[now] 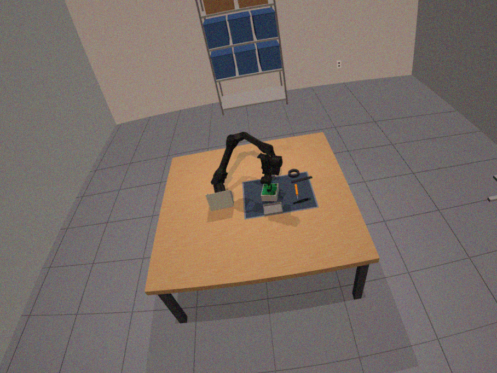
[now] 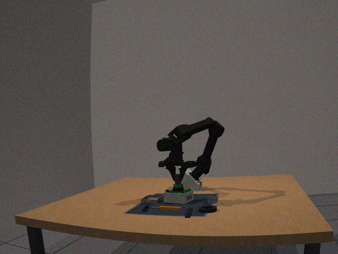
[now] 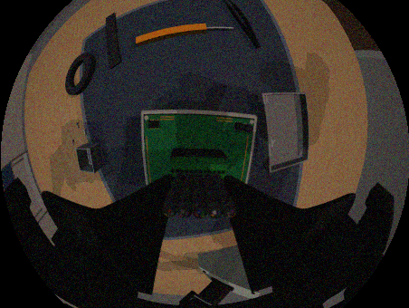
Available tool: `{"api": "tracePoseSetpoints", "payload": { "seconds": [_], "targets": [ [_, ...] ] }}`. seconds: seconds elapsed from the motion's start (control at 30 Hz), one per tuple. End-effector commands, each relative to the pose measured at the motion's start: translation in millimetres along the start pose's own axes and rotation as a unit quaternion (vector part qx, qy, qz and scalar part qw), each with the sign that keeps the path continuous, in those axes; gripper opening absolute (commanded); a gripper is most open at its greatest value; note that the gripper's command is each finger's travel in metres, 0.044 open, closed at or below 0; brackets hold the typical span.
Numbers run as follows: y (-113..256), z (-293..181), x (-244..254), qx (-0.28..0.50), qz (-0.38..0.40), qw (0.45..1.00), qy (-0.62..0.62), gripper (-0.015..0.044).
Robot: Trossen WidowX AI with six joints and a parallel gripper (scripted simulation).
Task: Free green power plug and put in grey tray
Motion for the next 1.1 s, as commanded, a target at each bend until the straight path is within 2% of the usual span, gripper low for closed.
{"api": "tracePoseSetpoints", "payload": {
  "seconds": [0.0, 0.37, 0.63, 0.93, 1.07],
  "targets": [
    [-1.1, -0.8, -0.3, 0.001, 0.001, 1.0, -0.003, 0.0],
    [7.8, -0.7, 0.0, 0.001, -0.001, 1.0, -0.003, 0.0],
    [25.0, 2.2, 10.3, 0.013, -0.042, 0.999, -0.003, 0.0],
    [26.8, -5.0, -15.4, -0.015, 0.059, 0.998, -0.003, 0.0],
    [27.4, -5.1, -15.8, -0.016, 0.06, 0.998, -0.003, 0.0]
  ]
}}
Point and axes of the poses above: the point midway between the two fingers, 35 mm back from their tips, its own y axis back along the fingers, its own x axis across the jaws, z = x × y, the point moved 4 cm from there along y, back along the fingers, and after that the axes turned 15 degrees about y, right-handed, at the moved point
